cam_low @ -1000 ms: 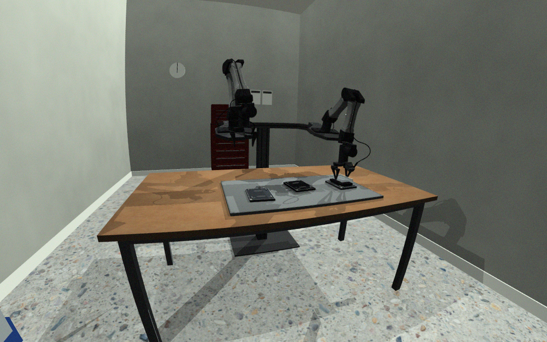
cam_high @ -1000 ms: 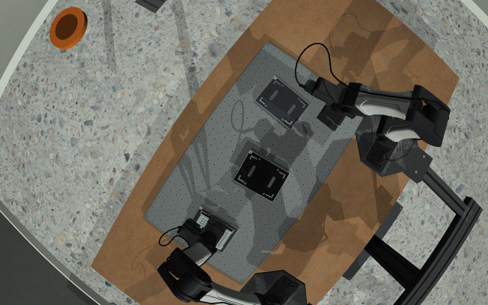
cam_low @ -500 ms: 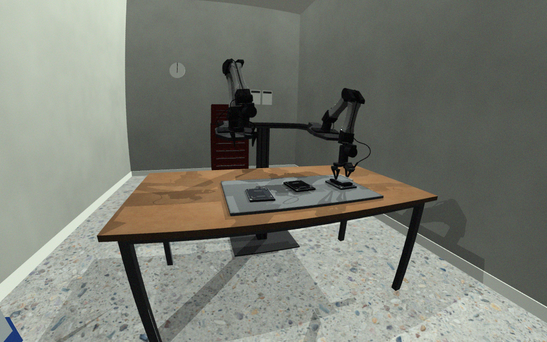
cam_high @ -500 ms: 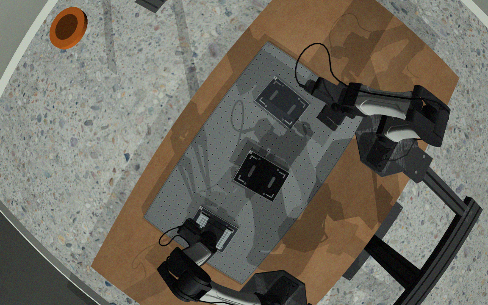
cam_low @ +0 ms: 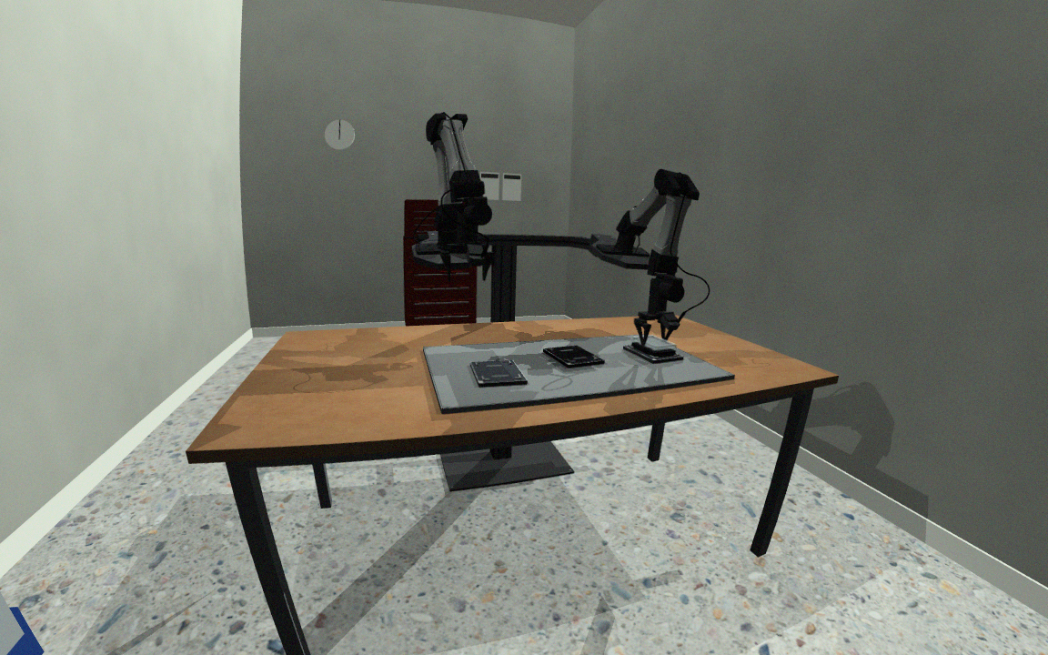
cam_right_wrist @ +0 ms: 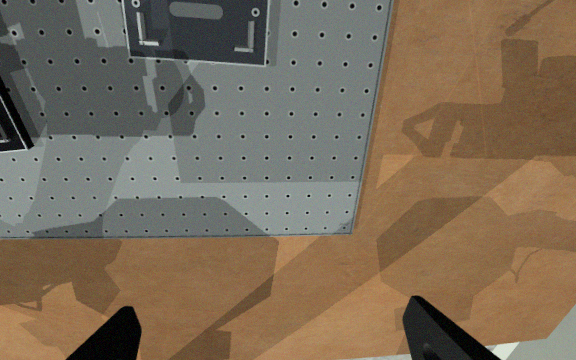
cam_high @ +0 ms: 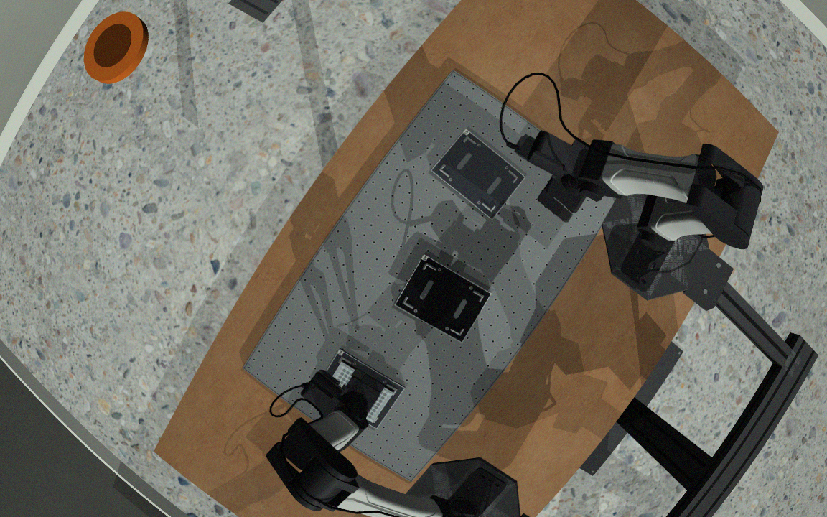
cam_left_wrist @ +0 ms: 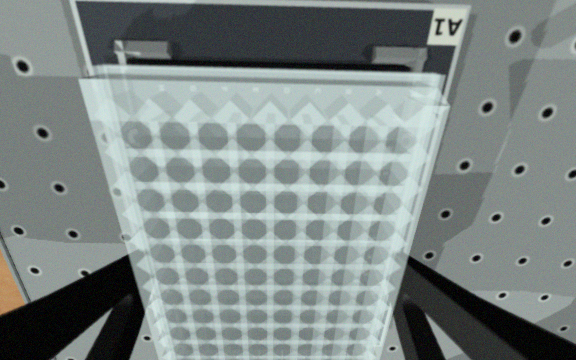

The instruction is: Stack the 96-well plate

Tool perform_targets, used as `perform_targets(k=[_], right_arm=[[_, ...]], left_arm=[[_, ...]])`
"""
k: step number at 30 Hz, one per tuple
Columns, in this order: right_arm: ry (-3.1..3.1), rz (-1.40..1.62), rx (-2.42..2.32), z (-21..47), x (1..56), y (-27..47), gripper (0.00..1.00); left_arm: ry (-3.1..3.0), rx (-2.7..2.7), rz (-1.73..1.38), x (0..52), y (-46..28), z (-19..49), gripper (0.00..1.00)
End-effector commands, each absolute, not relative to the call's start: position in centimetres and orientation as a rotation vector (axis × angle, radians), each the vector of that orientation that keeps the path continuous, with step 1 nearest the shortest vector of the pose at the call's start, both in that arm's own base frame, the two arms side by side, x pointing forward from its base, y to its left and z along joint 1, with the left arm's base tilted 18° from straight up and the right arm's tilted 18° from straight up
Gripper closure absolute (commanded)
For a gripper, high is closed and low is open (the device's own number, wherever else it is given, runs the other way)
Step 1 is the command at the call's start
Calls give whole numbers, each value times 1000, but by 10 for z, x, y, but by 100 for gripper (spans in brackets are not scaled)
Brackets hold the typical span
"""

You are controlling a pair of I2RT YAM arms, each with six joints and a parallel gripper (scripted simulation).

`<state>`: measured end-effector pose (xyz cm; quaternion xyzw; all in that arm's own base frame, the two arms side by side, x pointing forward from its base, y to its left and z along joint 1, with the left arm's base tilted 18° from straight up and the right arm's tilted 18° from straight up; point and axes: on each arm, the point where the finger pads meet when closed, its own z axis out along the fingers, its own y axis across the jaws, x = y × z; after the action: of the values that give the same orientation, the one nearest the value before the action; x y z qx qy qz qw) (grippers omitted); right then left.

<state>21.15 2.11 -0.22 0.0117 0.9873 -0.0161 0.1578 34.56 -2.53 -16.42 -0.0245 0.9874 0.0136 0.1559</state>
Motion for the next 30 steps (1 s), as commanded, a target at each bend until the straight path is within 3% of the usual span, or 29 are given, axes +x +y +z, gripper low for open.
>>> perform_targets(k=[1, 30], right_arm=[[2845, -36, 24, -6, 203, 21, 0], [2845, -36, 24, -6, 203, 21, 0]], left_arm=[[2837, -70, 33, 343, -23, -171, 100], [2834, -68, 33, 347, -24, -175, 100]])
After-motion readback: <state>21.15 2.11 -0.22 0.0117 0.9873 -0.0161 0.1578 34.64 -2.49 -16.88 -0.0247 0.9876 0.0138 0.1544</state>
